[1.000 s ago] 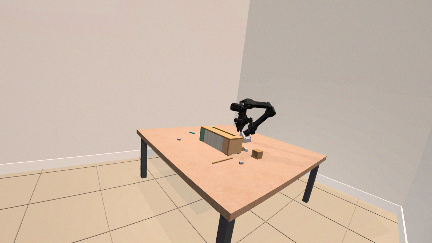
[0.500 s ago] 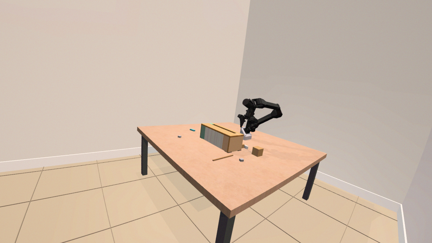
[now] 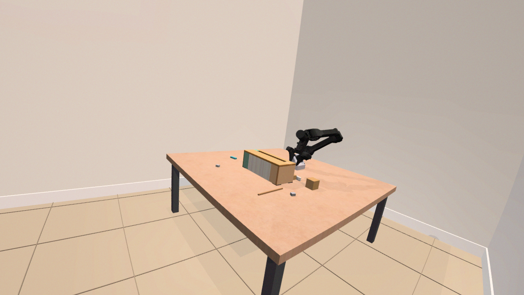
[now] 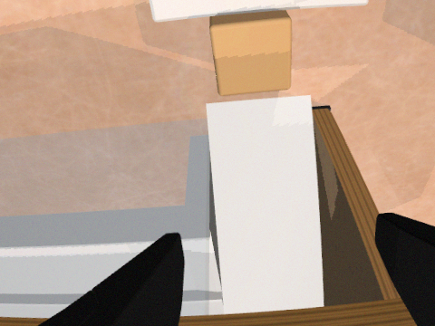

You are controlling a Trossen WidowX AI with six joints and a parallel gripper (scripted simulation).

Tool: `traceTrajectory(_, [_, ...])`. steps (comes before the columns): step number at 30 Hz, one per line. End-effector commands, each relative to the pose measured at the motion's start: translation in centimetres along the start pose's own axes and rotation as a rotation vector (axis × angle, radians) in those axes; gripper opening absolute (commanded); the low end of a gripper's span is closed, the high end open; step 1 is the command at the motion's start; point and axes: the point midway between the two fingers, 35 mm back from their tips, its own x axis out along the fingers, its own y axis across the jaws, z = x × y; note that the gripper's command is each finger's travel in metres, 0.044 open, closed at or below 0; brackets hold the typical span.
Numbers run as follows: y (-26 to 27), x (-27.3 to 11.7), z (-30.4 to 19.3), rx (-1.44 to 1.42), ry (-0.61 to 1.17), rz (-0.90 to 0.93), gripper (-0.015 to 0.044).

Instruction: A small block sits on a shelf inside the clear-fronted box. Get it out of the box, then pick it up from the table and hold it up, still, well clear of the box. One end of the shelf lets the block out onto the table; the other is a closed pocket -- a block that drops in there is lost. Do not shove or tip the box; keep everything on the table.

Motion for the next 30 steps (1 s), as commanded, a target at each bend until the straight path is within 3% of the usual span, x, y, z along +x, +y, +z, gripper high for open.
traceTrajectory(1, [0.0, 3.2, 2.2, 0.010, -0.001, -0.011, 0.0285])
traceTrajectory(30, [0.0, 6.6, 3.4, 0.008, -0.003, -0.008, 0.0285])
